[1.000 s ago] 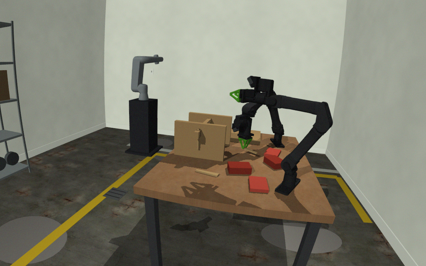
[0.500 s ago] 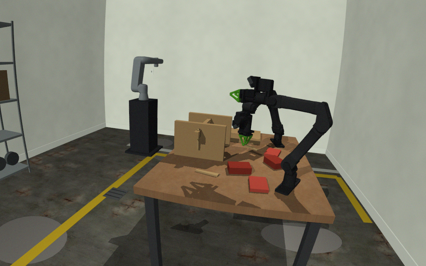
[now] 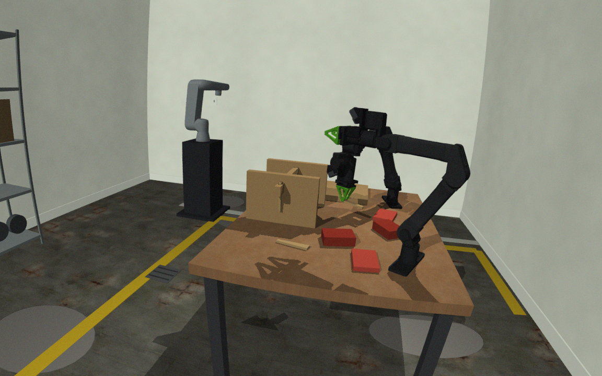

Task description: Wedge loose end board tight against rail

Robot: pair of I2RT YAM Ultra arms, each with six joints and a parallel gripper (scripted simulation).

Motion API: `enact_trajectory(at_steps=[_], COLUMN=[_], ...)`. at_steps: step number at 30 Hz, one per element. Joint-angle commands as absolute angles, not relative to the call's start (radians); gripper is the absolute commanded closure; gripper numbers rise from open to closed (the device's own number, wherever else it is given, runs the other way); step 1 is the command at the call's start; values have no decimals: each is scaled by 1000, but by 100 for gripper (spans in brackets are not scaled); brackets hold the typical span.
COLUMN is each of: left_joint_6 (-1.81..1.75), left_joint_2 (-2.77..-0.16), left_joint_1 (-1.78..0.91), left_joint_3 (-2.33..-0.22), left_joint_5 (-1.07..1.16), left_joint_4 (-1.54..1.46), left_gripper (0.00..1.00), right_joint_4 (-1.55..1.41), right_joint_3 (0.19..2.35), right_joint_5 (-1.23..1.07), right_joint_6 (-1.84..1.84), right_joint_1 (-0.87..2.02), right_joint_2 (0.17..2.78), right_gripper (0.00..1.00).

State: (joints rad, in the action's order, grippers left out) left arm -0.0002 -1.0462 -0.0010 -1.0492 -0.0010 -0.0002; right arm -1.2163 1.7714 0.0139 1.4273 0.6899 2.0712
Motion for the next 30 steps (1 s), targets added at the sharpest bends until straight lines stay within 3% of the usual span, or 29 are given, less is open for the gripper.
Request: enact_trajectory(at_steps=[1, 30], left_joint_6=[-2, -2], left_joint_2=[-1057, -1057], left_joint_1=[-10, -10], left_joint_3=[-1096, -1096], left_joint_5=[-6, -6], left_joint_4=[24, 24], left_gripper=[54, 54], right_joint_4=[-1230, -663], right_joint_3=[1840, 1726], right_joint_5=[59, 244], right_joint_6=[1340, 724], right_joint_1=[668, 495], right_joint_2=[2022, 1872], right_gripper=[99, 99])
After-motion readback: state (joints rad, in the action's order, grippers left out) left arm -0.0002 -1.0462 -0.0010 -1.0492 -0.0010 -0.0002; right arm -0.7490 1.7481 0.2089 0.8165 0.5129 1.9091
